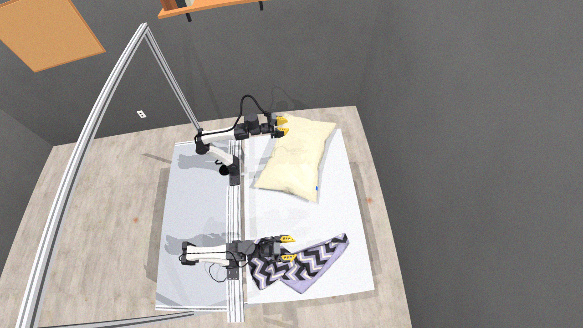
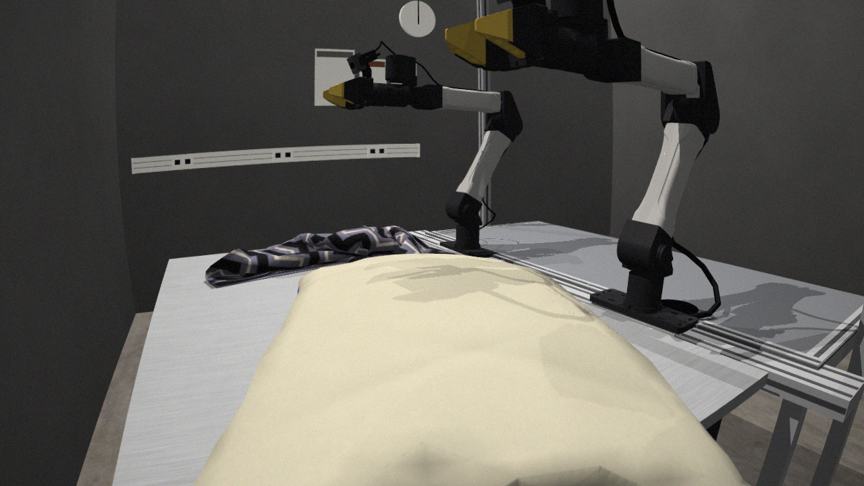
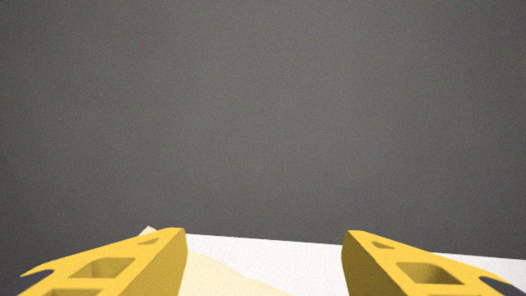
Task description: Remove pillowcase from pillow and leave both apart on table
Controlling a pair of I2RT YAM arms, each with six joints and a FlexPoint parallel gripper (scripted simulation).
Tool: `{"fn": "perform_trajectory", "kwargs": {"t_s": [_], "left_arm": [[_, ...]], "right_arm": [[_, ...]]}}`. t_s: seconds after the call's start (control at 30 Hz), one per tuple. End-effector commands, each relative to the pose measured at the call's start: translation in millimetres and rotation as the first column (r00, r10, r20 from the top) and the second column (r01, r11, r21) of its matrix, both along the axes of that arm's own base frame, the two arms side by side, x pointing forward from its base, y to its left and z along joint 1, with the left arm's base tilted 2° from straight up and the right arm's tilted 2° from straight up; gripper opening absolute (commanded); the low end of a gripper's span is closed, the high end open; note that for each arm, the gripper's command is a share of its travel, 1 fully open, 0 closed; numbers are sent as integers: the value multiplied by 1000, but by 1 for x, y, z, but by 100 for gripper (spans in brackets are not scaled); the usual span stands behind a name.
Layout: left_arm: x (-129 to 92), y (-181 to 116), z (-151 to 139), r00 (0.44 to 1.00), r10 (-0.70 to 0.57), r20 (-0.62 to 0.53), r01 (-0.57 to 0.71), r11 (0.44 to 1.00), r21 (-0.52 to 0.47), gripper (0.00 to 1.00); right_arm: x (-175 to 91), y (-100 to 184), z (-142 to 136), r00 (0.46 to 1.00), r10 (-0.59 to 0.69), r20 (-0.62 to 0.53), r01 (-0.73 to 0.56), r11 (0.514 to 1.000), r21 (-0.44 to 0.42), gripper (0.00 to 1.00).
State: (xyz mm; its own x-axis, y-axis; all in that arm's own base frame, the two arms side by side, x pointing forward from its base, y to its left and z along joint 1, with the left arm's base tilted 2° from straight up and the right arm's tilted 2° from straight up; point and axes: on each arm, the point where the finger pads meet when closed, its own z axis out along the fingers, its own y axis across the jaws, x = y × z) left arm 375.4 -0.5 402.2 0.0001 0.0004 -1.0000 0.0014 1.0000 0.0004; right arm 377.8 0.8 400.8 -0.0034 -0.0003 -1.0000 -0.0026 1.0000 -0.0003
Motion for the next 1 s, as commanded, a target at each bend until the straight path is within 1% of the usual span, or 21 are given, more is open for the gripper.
{"fn": "perform_trajectory", "kwargs": {"t_s": [0.0, 0.07, 0.13, 0.23, 0.27, 0.33, 0.37, 0.43, 0.53, 0.57, 0.63, 0.7, 0.87, 0.97], "left_arm": [[-3, -2, 6, 1000, -10, 18, 10, 1000, -5, 60], [-5, 2, 6, 1000, 0, 20, 0, 1000, -6, 60], [-5, -6, 6, 1000, -20, 20, 20, 1000, -6, 60], [-5, -5, 5, 1000, -17, 19, 17, 1000, -7, 60], [-5, -5, 5, 1000, -16, 17, 16, 1000, -8, 60], [-5, -5, 5, 1000, -16, 17, 16, 1000, -7, 60], [-5, -4, 5, 1000, -15, 16, 15, 1000, -8, 60], [-5, -4, 5, 1000, -15, 16, 15, 1000, -7, 60], [-5, -4, 4, 1000, -15, 16, 15, 1000, -7, 60], [-5, -4, 4, 1000, -15, 16, 15, 1000, -7, 60], [-5, -4, 4, 1000, -14, 15, 14, 1000, -8, 60], [-5, -4, 4, 1000, -13, 14, 13, 1000, -8, 60], [-6, -4, 3, 1000, -12, 12, 12, 1000, -8, 60], [-6, -4, 2, 1000, -11, 11, 11, 1000, -8, 60]], "right_arm": [[8, 1, 3, 1000, 6, 16, -6, 1000, -8, 60], [7, -3, -12, 999, -5, -41, 5, 1000, 2, 60], [8, 1, -13, 999, 5, -44, -5, 1000, 2, 60], [4, -1, -12, 999, -1, -41, 1, 1000, 3, 60], [-5, 0, -5, 1000, 1, -17, -1, 1000, 5, 60], [-1, 0, -9, 1000, 1, -30, -1, 1000, 4, 60], [-4, 0, -10, 1000, 1, -30, -1, 1000, 5, 60], [3, 0, -19, 999, 1, -54, -1, 1000, 4, 60], [1, 1, -18, 999, 2, -50, -2, 1000, 5, 60], [-2, 1, -7, 1000, 2, -26, -2, 1000, 3, 60], [-5, 2, -10, 1000, 6, -27, -6, 1000, 5, 60], [1, 3, -18, 999, 8, -50, -8, 1000, 5, 60], [-6, 2, -9, 1000, 5, -24, -5, 1000, 5, 60], [0, 2, -17, 999, 5, -44, -4, 1000, 5, 60]]}}
